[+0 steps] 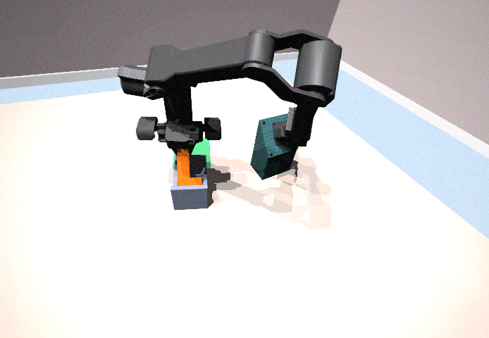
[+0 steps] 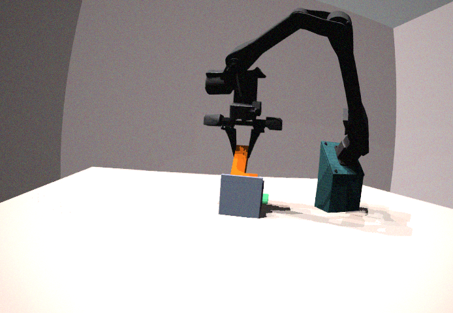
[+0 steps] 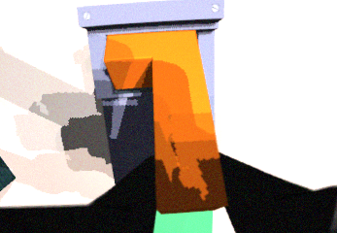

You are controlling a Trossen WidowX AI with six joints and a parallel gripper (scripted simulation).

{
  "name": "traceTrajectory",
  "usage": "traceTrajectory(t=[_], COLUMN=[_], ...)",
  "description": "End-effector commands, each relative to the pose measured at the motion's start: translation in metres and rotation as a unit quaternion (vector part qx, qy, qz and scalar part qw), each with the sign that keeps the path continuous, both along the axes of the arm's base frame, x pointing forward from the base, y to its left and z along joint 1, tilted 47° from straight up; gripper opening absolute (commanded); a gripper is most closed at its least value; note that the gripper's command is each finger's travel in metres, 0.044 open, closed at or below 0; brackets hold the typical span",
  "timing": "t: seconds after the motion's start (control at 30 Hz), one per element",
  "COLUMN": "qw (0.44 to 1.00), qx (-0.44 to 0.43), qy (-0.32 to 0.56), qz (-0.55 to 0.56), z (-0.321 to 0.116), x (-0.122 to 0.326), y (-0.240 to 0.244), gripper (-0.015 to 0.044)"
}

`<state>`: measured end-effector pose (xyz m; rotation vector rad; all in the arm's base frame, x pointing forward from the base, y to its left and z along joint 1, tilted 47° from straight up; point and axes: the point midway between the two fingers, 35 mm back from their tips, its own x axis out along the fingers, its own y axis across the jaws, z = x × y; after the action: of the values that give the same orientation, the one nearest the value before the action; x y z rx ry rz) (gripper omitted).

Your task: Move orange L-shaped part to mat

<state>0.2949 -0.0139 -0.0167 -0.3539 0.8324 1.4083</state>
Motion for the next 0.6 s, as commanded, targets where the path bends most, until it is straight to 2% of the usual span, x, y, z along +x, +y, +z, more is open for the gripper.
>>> traceTrajectory(t=[0.0, 0.57], qw=[1.000, 1.000], qx=[0.000, 0.000], qy=[-0.003, -0.003], qz=[-0.001, -0.001], z=[0.006, 0.020], x=[0.002, 0.003], y=[-0.005, -0.020], gripper=[0.0000, 0.0000])
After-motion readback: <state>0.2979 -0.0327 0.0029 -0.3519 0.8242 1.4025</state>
